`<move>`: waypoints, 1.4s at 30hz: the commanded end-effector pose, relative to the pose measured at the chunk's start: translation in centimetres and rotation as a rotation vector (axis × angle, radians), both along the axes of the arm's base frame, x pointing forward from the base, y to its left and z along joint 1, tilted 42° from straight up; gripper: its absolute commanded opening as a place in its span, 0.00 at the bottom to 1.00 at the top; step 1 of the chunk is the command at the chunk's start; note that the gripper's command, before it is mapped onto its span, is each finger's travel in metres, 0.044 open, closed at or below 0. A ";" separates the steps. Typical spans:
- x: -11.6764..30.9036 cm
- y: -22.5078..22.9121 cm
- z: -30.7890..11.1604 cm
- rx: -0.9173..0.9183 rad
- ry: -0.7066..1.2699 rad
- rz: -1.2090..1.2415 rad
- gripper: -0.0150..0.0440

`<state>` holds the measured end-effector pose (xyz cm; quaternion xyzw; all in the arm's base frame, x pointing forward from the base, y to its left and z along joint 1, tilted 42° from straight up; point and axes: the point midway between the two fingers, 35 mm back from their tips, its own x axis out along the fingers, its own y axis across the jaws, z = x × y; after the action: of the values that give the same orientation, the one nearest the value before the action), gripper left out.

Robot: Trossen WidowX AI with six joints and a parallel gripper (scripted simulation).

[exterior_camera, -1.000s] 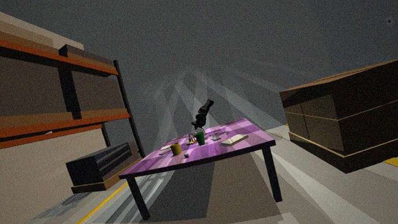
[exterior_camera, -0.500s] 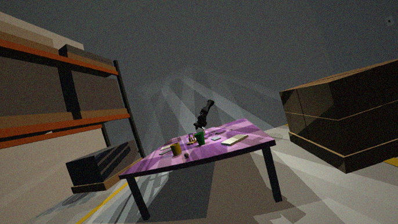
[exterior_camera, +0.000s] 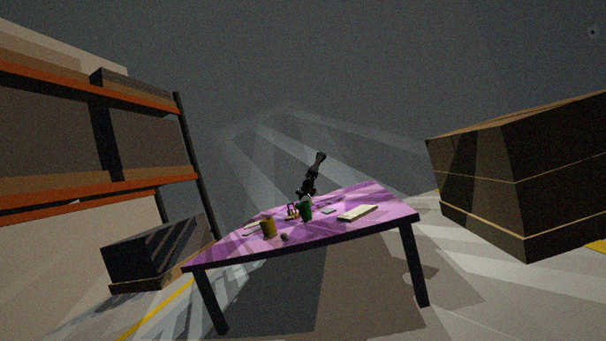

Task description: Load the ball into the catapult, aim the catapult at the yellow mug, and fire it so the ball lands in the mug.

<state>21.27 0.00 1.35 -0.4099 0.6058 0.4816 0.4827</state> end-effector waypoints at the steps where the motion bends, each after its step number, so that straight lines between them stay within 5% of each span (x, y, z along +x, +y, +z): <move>1: -0.1 0.5 -0.7 0.004 0.010 -0.004 0.25; 42: -0.9 5.0 -5.5 0.007 0.013 -0.004 0.25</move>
<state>20.74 4.68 -3.68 -0.4082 0.6051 0.4835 0.4831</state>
